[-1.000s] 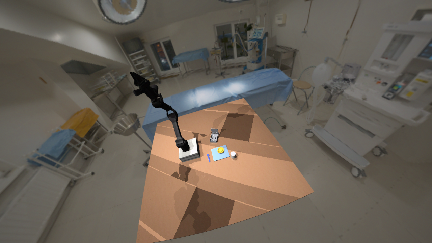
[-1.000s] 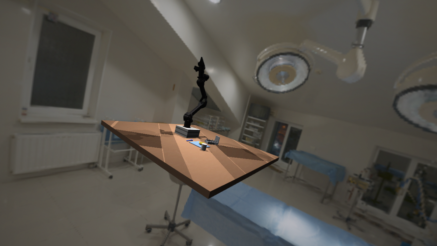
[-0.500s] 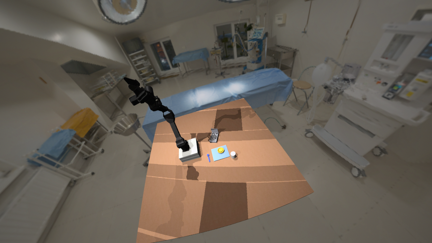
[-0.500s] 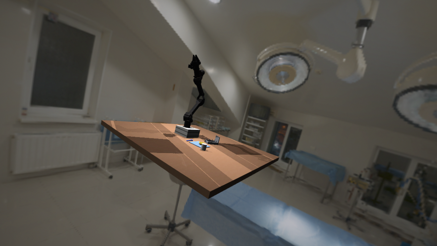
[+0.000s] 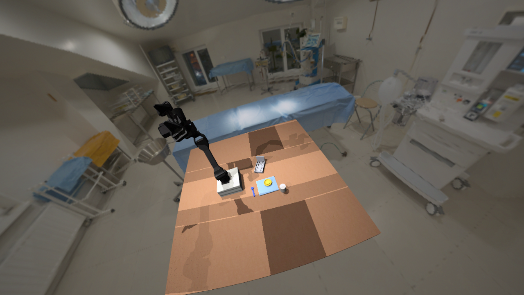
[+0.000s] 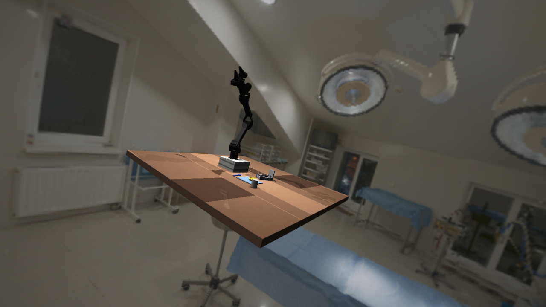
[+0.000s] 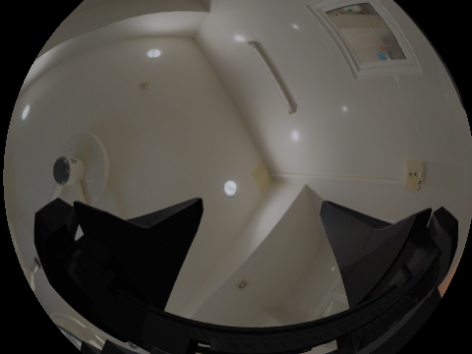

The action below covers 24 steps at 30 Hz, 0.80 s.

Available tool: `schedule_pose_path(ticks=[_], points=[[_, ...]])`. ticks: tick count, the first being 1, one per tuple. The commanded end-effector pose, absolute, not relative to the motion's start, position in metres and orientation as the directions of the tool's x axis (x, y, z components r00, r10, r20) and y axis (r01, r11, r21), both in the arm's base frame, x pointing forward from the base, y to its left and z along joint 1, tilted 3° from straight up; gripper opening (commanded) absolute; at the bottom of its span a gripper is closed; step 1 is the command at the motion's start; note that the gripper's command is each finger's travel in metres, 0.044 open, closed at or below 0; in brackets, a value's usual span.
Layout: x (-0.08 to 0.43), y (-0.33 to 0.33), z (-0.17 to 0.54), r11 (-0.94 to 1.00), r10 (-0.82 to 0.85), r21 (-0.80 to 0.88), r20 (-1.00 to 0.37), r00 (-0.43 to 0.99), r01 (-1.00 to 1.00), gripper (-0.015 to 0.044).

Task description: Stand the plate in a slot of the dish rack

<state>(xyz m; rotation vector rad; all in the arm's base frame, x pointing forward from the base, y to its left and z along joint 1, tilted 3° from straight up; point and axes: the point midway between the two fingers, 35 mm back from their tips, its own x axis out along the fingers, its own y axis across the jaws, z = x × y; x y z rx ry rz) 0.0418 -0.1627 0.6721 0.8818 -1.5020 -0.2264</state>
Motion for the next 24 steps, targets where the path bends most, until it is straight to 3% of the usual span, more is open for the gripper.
schedule_pose_path(ticks=[1, 24], points=[[0.059, -0.184, 0.66, 0.641, -0.681, 0.691, 0.713, 0.168, -0.333, 0.04], [0.165, -0.266, 0.567, 0.414, -0.822, 0.907, 0.335, 0.459, 0.079, 0.04]])
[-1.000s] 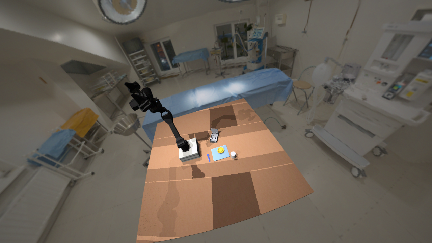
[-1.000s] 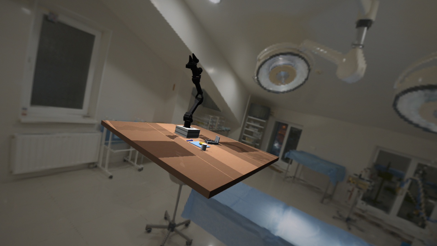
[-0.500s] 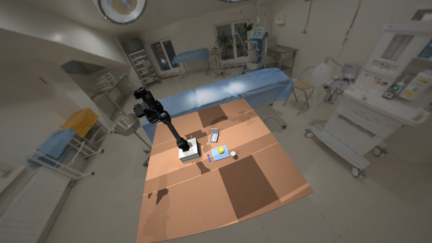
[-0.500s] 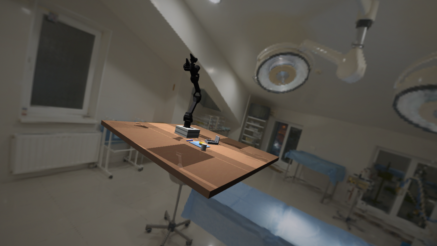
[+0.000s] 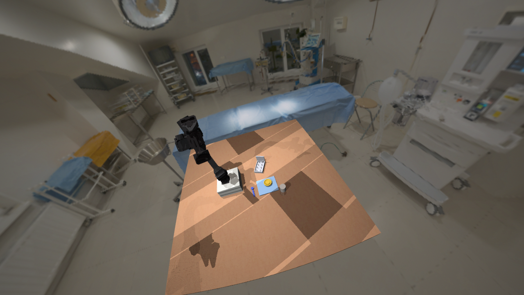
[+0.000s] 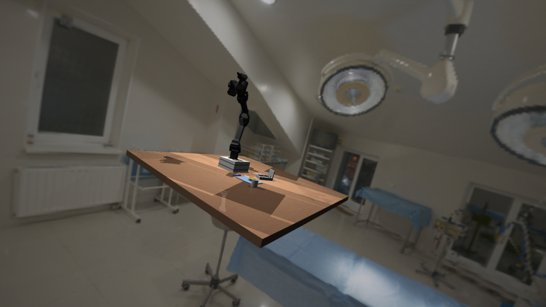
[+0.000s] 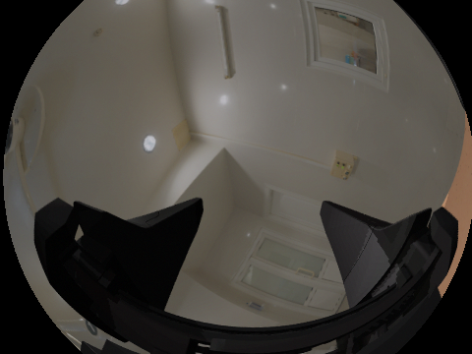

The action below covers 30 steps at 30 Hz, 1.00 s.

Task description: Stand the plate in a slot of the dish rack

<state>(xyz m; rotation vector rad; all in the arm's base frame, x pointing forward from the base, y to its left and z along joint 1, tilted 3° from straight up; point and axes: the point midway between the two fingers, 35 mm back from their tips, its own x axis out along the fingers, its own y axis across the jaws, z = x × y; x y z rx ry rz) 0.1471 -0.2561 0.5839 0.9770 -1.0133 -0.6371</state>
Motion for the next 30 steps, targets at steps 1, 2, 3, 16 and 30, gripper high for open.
schedule_pose_path(ticks=[1, 2, 3, 16, 30], points=[[0.17, -0.268, 0.562, 0.406, -0.824, 0.908, 0.315, 0.472, 0.102, 0.04], [0.175, -0.27, 0.556, 0.398, -0.824, 0.909, 0.294, 0.484, 0.125, 0.04], [0.18, -0.272, 0.551, 0.39, -0.825, 0.909, 0.273, 0.495, 0.148, 0.04], [0.244, -0.283, 0.478, 0.34, -0.782, 0.833, -0.008, 0.623, 0.437, 0.04], [0.297, -0.267, 0.411, 0.384, -0.681, 0.688, -0.239, 0.692, 0.616, 0.04]])
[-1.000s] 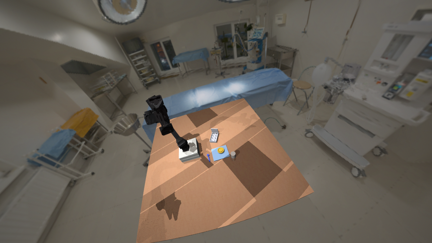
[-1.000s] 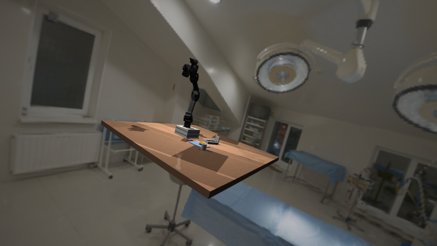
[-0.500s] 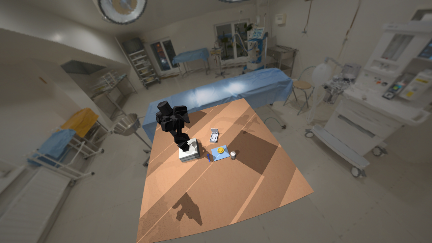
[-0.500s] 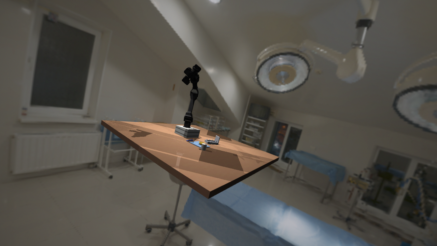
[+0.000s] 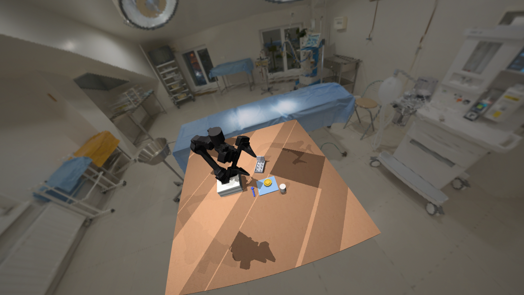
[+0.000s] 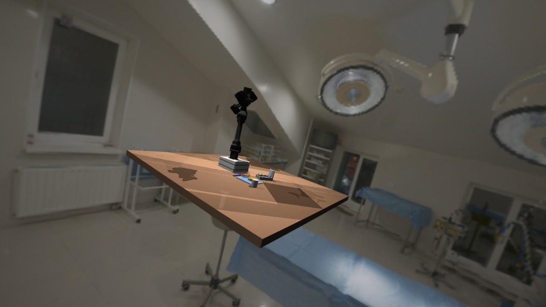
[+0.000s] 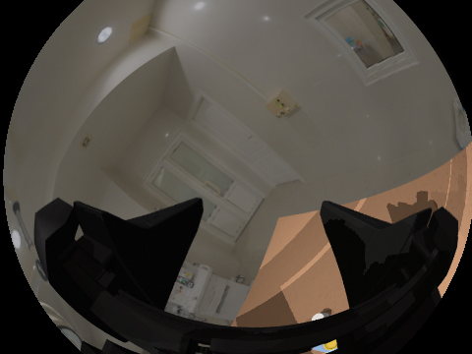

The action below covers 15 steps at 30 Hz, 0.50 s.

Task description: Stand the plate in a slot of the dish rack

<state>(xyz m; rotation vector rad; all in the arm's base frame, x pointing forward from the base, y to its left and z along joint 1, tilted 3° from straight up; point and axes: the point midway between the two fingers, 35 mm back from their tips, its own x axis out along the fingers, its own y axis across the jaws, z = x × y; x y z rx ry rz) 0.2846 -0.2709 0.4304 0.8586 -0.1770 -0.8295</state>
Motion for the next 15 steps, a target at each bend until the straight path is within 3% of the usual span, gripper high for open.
schedule_pose_path(ticks=[1, 15], points=[[0.301, -0.265, 0.406, 0.391, -0.673, 0.673, -0.257, 0.694, 0.628, 0.04], [0.34, -0.233, 0.327, 0.536, -0.519, 0.419, -0.522, 0.677, 0.733, 0.04]])
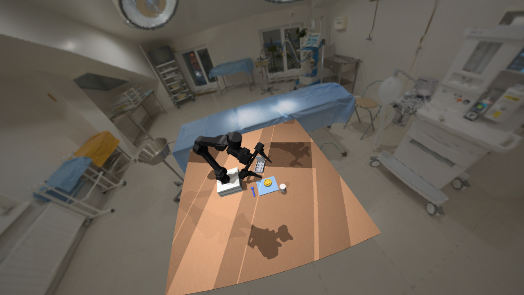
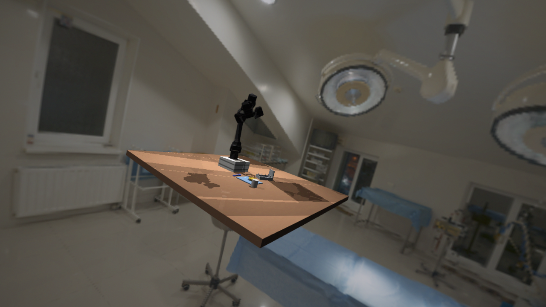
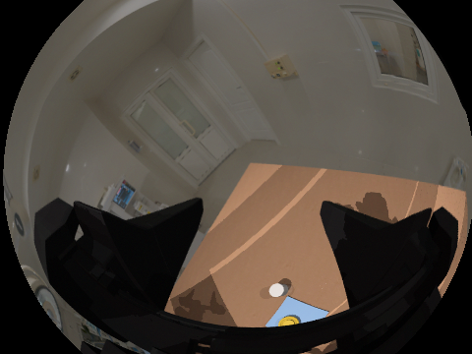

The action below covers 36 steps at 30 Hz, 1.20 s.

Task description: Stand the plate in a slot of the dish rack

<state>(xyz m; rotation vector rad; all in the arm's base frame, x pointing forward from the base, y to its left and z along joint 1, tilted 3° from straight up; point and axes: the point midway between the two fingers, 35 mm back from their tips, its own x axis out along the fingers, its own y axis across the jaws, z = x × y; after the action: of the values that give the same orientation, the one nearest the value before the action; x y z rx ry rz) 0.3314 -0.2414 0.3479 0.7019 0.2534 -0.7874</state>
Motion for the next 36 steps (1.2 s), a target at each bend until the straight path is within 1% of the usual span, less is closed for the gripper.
schedule_pose_path(ticks=[1, 9, 17, 27, 36], points=[[0.343, -0.23, 0.322, 0.549, -0.506, 0.399, -0.54, 0.672, 0.734, 0.04], [0.356, -0.204, 0.277, 0.666, -0.398, 0.246, -0.681, 0.614, 0.704, 0.04], [0.362, -0.176, 0.238, 0.782, -0.296, 0.117, -0.795, 0.53, 0.612, 0.04], [0.361, -0.138, 0.193, 0.905, -0.177, 0.004, -0.906, 0.385, 0.425, 0.04], [0.351, -0.105, 0.158, 0.977, -0.084, -0.037, -0.972, 0.219, 0.209, 0.04]])
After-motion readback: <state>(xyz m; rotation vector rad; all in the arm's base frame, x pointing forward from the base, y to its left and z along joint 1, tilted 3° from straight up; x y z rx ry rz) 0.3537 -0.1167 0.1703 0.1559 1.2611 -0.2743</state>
